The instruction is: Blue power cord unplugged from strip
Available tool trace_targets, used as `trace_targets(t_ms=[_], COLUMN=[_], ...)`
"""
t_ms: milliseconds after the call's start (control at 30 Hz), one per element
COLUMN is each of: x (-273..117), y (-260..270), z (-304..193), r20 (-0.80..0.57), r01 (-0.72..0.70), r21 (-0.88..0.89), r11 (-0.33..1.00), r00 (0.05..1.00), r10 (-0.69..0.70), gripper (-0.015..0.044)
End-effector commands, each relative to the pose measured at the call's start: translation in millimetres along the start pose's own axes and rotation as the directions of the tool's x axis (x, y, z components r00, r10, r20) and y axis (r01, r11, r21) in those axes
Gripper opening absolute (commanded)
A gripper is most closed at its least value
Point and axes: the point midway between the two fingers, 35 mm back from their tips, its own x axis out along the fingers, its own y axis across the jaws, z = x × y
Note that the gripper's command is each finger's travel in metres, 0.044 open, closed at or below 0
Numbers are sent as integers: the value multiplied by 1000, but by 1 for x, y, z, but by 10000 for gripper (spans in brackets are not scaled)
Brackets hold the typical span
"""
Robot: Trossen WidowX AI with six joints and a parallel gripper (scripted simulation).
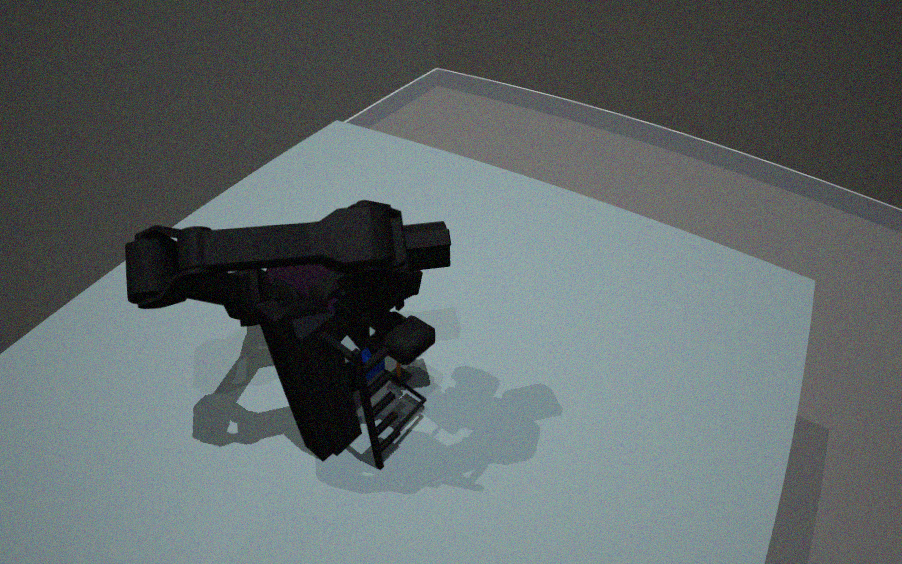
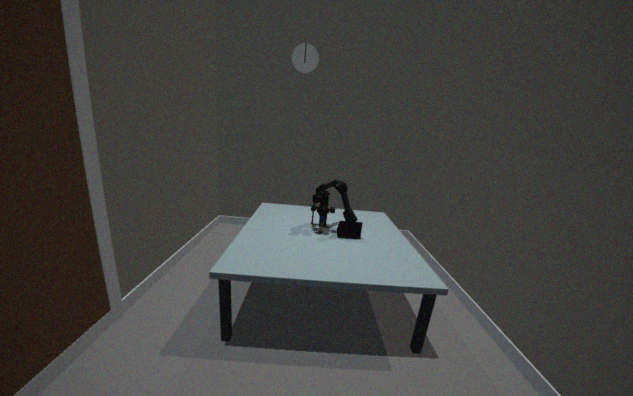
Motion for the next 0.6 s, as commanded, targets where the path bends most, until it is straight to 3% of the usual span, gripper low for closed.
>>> trace_targets(t_ms=[0, 400, 567], x=[-10, -14, -11], y=[-1, 1, 2], z=[33, 52, 44], r20=[72, 72, 70], r01=[5, 6, 7], r21=[1, 1, 1], r11=[1000, 1000, 1000], r00=[997, 997, 998], r10=[-5, -6, -7], gripper=[0, 0, 131])
